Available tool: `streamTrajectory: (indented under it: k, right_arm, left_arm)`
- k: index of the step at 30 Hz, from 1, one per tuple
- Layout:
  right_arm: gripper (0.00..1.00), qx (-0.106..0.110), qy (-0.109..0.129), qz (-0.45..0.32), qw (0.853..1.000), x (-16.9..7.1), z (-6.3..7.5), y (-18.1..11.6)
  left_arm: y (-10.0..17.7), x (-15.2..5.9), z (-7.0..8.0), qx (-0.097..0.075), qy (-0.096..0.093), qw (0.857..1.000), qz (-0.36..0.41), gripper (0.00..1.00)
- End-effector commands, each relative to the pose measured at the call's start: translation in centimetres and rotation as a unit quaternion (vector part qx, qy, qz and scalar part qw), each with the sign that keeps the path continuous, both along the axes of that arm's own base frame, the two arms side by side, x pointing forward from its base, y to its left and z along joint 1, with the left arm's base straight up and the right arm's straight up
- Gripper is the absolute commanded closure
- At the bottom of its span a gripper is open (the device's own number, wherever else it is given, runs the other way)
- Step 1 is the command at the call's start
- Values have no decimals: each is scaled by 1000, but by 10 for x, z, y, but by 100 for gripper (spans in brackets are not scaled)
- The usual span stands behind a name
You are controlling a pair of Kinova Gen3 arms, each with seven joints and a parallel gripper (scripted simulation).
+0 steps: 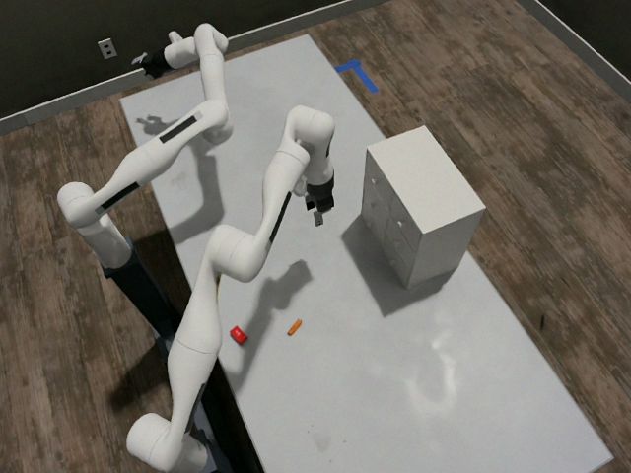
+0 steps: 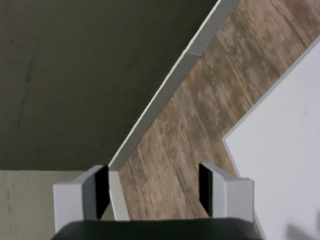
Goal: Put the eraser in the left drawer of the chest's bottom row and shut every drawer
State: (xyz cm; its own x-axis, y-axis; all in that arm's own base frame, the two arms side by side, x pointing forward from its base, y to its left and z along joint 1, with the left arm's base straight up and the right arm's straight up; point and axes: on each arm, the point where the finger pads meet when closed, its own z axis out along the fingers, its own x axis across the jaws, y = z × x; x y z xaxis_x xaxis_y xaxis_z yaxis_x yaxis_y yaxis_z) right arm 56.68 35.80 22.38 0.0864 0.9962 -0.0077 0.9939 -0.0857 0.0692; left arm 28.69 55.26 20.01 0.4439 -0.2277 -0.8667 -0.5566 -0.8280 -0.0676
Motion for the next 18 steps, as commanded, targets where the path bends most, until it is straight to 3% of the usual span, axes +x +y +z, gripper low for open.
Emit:
streamTrajectory:
  k: [1, 7, 16, 18]
  right_arm:
    - [0, 3, -13, 0, 1000, 1, 0, 0]
    - [0, 1, -39, 1, 999, 2, -5, -2]
    - [0, -6, -113, 1, 994, 11, -17, -3]
    - [0, -6, -113, 1, 994, 11, -17, -3]
  left_arm:
    - [0, 0, 1, 1, -1, 1000, 0, 0]
    - [0, 0, 1, 1, -1, 1000, 0, 0]
    - [0, 0, 1, 1, -1, 1000, 0, 0]
    - [0, 0, 1, 1, -1, 1000, 0, 0]
